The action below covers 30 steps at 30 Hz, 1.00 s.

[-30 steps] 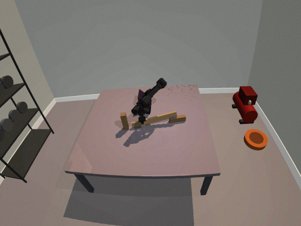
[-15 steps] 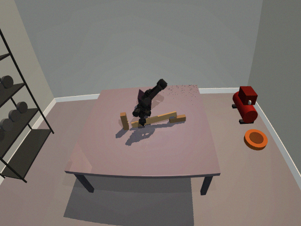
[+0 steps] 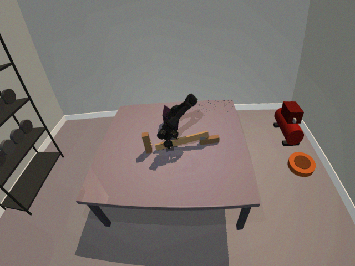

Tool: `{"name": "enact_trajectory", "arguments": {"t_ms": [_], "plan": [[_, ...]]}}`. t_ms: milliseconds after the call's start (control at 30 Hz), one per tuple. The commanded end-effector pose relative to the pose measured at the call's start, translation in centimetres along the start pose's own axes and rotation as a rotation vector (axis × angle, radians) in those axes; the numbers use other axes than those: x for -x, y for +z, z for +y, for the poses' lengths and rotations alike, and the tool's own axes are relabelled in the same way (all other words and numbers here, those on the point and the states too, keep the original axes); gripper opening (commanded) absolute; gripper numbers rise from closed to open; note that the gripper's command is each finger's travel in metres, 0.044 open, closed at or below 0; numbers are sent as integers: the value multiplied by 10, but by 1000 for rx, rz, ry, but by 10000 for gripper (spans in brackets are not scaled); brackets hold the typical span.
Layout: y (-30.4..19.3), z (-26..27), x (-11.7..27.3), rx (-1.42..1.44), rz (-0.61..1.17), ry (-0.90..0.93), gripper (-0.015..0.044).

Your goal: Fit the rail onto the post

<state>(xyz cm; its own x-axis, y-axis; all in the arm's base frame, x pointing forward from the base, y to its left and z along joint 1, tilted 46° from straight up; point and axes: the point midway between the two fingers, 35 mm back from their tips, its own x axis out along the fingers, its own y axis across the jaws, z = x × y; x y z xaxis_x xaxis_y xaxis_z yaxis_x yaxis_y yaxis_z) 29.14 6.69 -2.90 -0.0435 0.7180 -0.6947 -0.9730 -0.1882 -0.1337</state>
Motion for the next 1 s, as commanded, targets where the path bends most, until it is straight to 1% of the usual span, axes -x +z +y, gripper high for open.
{"name": "enact_trajectory", "arguments": {"t_ms": [0,267,500,533,967], "plan": [[0,1,-1,-9,-5,0,282],[0,1,-1,-9,-5,0,72],[0,1,-1,-9,-5,0,26],[0,1,-1,-9,-5,0,0],[-1,1,0,-9,-5,0,0]]}}
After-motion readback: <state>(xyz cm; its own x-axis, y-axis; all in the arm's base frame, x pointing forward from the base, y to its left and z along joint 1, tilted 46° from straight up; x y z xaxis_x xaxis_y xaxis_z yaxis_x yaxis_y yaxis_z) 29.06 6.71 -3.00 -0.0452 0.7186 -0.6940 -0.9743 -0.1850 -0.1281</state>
